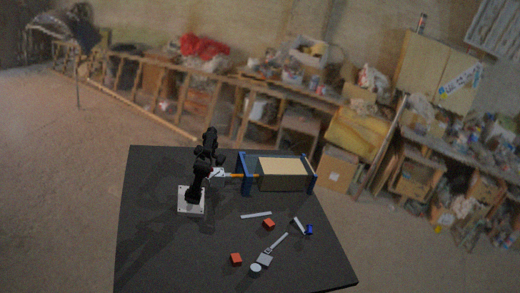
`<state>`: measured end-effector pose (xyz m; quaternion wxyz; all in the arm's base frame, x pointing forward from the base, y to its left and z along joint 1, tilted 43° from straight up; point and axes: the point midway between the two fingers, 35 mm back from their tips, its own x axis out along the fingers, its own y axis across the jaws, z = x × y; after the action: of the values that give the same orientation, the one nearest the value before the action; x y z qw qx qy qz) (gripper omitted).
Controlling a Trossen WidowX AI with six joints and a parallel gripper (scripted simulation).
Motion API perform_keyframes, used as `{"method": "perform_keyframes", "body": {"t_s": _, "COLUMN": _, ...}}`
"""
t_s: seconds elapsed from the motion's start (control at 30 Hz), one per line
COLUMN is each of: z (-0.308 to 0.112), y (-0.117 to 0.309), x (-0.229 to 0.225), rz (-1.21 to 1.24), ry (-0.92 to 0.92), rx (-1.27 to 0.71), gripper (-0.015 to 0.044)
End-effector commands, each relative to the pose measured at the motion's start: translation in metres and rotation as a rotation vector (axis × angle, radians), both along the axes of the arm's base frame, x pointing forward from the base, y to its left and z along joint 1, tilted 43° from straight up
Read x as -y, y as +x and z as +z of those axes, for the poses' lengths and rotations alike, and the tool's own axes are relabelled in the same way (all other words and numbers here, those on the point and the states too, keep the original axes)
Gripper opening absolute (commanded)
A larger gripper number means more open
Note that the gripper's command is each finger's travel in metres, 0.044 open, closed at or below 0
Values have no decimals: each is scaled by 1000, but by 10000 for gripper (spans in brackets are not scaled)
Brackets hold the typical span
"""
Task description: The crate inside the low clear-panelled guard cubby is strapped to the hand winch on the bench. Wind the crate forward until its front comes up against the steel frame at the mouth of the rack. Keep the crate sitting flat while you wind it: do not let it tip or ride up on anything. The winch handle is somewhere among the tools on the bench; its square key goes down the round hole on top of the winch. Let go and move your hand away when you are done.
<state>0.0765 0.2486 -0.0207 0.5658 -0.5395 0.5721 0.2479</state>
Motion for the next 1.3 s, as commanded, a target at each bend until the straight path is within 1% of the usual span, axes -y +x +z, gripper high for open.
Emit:
{"method": "perform_keyframes", "body": {"t_s": 0.0, "z": -1, "y": 0, "x": 2, "rz": 16, "ry": 17, "rx": 5, "gripper": 440}}
{"method": "perform_keyframes", "body": {"t_s": 1.27, "z": -45, "y": 4, "x": 41, "rz": 15, "ry": 18, "rx": 5, "gripper": 440}}
